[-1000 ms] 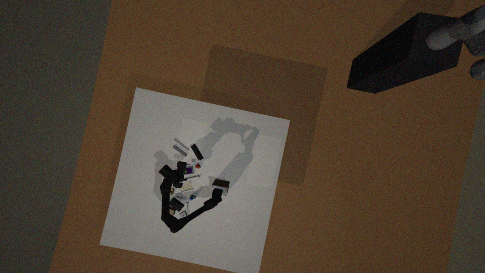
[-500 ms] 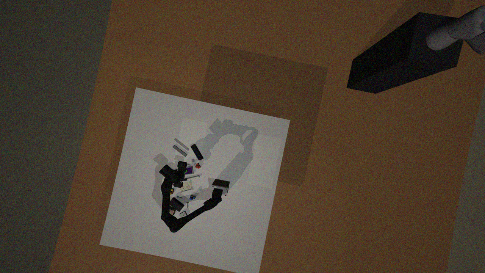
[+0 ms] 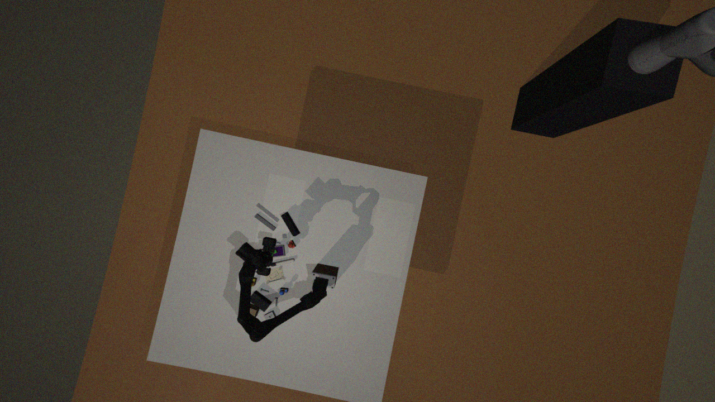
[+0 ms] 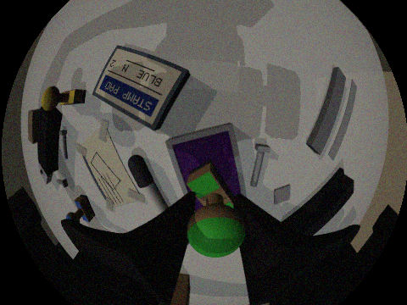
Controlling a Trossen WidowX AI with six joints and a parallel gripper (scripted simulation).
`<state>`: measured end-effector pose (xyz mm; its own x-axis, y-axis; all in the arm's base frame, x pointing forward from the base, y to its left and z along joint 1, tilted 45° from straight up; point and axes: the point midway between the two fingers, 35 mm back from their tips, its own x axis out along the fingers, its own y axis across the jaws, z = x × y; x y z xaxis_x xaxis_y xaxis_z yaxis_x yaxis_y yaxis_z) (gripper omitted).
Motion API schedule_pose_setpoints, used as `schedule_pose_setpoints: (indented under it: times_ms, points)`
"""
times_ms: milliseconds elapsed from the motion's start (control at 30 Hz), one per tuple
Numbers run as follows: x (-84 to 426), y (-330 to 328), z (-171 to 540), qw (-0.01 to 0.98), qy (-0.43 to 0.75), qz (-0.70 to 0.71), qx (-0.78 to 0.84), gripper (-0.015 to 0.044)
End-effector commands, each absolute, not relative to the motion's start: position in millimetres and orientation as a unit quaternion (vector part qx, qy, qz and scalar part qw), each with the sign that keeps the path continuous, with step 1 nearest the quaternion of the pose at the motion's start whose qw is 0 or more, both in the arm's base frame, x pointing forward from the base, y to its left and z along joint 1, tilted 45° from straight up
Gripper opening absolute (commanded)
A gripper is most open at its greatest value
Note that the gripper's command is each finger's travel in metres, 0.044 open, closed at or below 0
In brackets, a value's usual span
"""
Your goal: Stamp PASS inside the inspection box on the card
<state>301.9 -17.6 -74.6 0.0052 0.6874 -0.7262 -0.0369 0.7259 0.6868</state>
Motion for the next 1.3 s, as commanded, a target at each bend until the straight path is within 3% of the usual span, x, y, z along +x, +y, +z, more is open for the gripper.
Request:
schedule_pose_setpoints:
  times_ms: [0, 1267]
  points:
    - [298.9, -13.8, -78.1, 0.659, 0.652, 0.274, 0.255, 0.0000]
    - [298.0, -3.9, -87.4, 0.660, 0.650, 0.279, 0.251, 0.0000]
